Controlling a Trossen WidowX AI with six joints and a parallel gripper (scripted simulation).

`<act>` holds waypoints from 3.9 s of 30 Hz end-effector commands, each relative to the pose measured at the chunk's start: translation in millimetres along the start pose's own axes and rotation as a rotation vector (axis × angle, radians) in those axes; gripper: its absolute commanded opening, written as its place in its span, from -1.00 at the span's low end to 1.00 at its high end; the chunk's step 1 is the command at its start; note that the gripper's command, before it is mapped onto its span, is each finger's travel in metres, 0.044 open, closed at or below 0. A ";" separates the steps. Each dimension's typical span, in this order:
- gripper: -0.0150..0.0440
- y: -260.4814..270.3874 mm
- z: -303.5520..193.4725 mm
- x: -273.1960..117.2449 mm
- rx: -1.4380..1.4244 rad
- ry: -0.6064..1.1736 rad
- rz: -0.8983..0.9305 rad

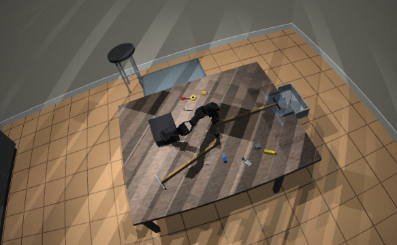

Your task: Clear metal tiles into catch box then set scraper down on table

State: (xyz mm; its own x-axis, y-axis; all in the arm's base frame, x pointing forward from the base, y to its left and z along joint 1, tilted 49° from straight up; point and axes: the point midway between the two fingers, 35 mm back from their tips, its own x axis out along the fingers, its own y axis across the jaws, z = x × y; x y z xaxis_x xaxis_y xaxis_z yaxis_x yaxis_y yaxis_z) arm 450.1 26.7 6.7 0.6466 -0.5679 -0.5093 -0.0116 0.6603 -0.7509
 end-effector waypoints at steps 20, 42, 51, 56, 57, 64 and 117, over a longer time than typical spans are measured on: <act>-0.49 -4.3 -16.5 -20.4 0.012 -0.016 -0.005; -0.49 -5.8 -38.3 -35.2 0.010 -0.017 -0.004; -0.49 -6.7 -47.6 -41.1 0.010 -0.018 -0.004; -0.49 -7.3 -52.7 -44.3 0.009 -0.018 -0.004; -0.49 -7.5 -53.7 -44.9 0.009 -0.019 -0.004; -0.49 -8.4 -60.9 -49.2 0.009 -0.019 -0.004; -0.49 -8.2 -81.7 -56.5 -0.005 -0.008 0.003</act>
State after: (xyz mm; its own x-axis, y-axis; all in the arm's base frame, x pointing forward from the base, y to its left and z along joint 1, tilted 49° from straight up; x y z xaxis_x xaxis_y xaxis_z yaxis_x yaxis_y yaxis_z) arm 351.4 13.0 7.3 0.6524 -0.5625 -0.5079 -0.0172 0.6590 -0.7520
